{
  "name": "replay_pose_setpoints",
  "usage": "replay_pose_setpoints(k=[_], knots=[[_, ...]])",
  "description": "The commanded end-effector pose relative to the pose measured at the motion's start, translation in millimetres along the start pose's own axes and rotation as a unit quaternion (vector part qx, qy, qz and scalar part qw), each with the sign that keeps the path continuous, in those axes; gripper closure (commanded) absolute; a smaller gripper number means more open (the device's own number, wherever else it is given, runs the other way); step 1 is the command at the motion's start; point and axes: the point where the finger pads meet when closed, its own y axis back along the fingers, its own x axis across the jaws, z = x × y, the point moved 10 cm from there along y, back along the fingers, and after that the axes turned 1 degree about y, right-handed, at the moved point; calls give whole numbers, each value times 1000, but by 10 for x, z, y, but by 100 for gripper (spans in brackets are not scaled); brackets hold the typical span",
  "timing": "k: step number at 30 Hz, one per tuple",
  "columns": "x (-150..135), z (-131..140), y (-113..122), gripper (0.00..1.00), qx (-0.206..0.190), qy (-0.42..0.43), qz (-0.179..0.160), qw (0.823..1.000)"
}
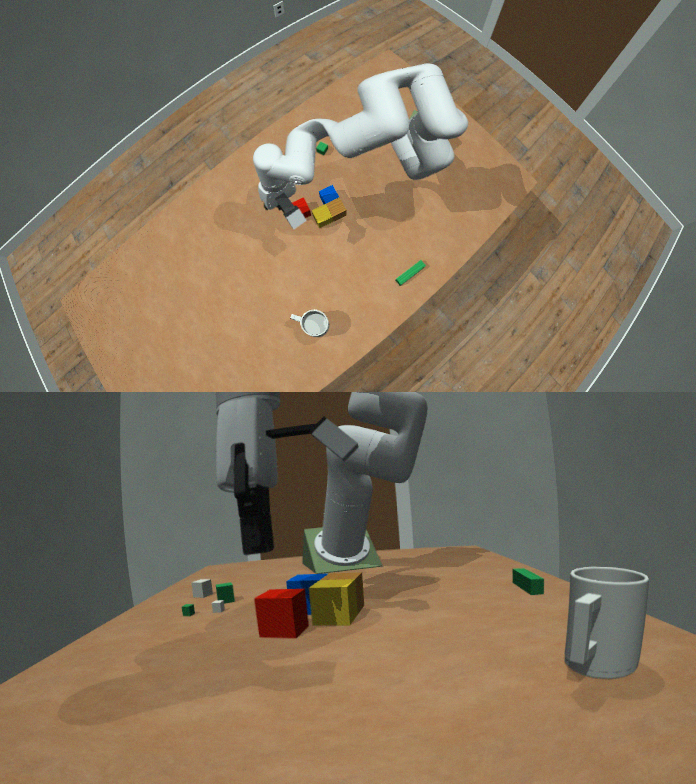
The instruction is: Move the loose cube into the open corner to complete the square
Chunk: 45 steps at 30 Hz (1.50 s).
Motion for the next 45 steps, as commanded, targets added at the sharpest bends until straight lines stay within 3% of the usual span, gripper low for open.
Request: replay_pose_setpoints(k=[1, 32, 45], knots=[[50, -32, 17, 100, -20, -92, -16, 995], [48, -29, -56, 100, -19, -92, -16, 995], [38, -16, -352, 100, -19, -92, -16, 995]])
